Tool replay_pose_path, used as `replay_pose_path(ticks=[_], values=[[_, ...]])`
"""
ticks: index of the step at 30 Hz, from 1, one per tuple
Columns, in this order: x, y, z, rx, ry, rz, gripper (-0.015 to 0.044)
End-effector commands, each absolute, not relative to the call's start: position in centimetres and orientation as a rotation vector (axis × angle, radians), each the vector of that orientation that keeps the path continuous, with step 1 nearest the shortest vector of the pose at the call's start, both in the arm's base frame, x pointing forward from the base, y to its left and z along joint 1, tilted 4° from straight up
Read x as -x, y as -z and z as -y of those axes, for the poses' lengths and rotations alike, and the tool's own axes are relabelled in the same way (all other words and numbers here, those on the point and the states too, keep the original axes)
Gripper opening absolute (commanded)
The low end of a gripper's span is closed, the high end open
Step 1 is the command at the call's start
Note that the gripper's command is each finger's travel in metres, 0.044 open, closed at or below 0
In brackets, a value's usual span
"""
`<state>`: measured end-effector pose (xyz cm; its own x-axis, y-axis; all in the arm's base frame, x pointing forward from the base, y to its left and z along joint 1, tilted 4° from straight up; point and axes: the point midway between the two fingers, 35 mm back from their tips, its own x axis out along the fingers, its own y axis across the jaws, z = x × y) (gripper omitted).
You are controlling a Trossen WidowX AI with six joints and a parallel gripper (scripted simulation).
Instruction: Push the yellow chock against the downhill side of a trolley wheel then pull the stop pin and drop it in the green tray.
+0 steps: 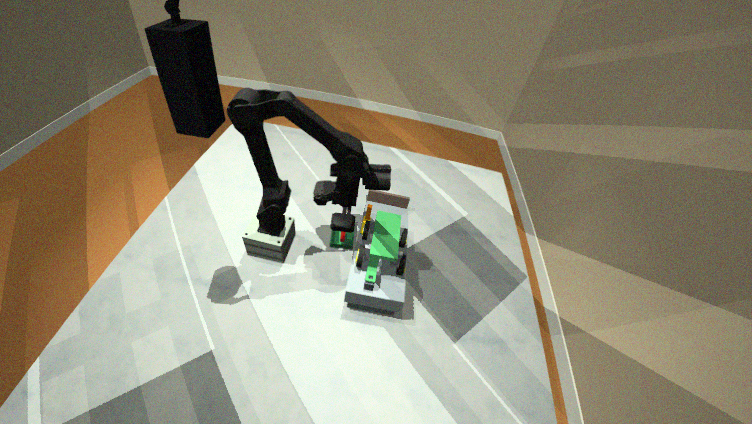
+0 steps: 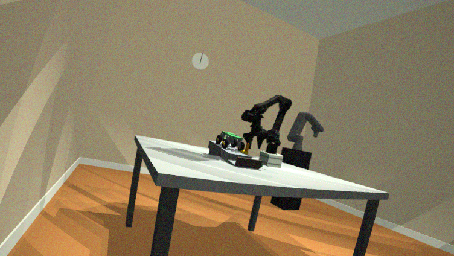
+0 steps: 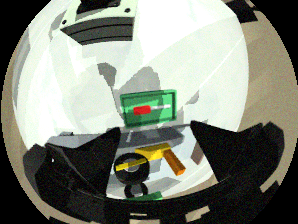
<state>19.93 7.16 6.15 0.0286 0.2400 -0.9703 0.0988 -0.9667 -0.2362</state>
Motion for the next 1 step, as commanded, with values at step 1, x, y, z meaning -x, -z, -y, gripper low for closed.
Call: replay_pose_path(ticks=[1], values=[[-20.06,-7.5,-7.15,2.183,-2.083,0.367,0.044]])
